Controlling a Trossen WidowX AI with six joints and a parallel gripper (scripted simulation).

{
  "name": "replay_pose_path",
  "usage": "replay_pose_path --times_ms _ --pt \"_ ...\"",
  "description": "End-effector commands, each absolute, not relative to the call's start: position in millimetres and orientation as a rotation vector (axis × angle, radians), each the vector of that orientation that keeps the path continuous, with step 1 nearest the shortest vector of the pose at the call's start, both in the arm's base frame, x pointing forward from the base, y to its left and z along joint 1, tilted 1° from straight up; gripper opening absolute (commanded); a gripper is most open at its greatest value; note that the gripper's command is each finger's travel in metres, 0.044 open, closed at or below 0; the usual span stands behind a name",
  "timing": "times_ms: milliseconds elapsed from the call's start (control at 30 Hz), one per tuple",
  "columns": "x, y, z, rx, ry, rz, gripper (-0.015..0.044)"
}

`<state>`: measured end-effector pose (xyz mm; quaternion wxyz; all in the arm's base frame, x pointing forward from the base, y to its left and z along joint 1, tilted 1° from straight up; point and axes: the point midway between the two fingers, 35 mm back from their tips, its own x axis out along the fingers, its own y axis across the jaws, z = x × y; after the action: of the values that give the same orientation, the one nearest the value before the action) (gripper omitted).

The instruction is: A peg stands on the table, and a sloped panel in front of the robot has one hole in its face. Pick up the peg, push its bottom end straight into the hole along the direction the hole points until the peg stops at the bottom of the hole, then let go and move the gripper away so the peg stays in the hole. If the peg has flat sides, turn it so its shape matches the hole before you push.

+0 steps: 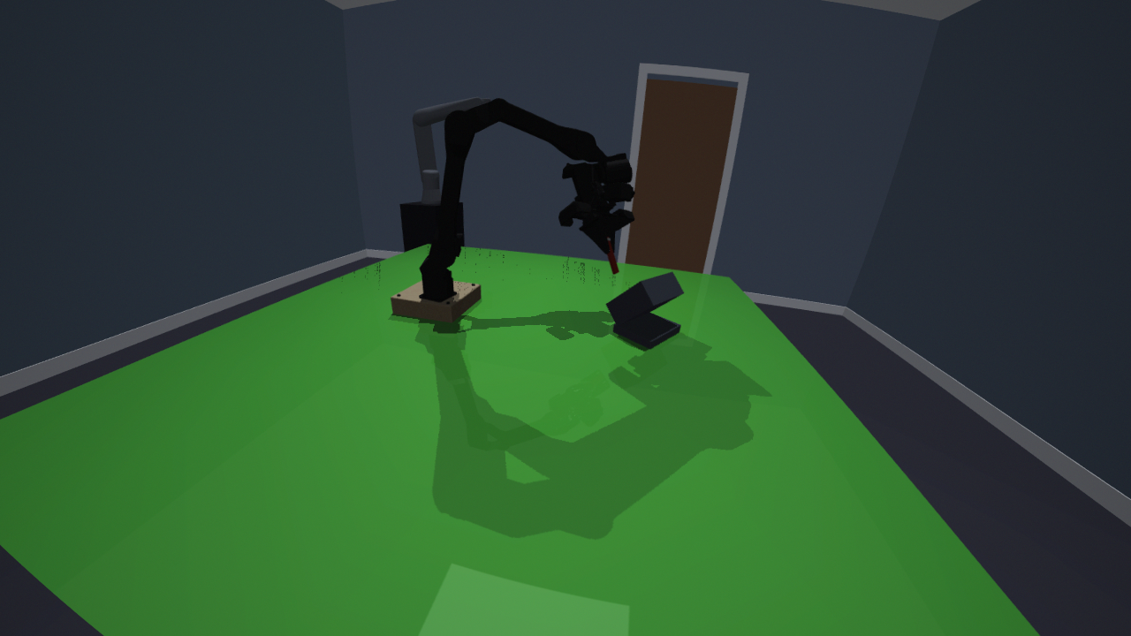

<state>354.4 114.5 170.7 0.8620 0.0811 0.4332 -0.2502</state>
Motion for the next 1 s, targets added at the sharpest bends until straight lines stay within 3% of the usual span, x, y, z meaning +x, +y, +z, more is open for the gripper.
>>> replay_pose_path --times_ms 0,967 --pt "354 122 171 0.173 0.89 -0.521 0.0" --pt "345 167 183 0.208 0.776 -0.472 0.0"
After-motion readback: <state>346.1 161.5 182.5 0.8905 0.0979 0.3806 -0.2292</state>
